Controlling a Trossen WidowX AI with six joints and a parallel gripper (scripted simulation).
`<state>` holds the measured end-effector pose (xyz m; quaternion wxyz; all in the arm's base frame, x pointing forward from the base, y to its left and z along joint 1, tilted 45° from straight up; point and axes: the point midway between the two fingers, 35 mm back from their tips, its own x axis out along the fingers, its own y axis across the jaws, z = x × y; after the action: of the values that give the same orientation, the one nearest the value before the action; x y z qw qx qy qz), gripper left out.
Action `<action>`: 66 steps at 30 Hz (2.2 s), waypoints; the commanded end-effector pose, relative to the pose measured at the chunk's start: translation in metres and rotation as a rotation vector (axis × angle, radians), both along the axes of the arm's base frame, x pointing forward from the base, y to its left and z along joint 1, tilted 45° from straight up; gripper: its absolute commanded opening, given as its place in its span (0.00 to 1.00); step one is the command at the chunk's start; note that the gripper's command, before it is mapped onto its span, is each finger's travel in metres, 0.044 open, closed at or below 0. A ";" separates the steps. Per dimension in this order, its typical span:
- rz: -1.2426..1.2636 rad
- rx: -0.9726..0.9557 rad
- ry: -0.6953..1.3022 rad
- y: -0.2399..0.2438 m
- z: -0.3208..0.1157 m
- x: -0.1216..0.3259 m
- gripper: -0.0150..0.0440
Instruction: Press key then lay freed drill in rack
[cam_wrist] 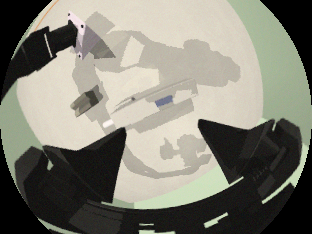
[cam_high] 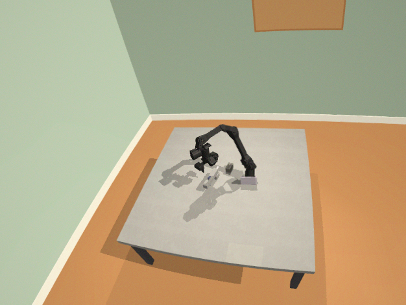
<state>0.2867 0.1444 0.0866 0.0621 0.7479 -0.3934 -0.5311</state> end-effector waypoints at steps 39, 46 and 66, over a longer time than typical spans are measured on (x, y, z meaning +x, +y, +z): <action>-0.941 0.087 -0.821 -0.155 0.011 -0.027 1.00; -0.941 0.087 -0.822 -0.161 0.001 -0.025 1.00; -0.946 0.092 -0.826 -0.171 -0.017 -0.022 0.87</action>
<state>0.2646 -0.0273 0.0691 -0.3682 0.6385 -0.6500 -0.1851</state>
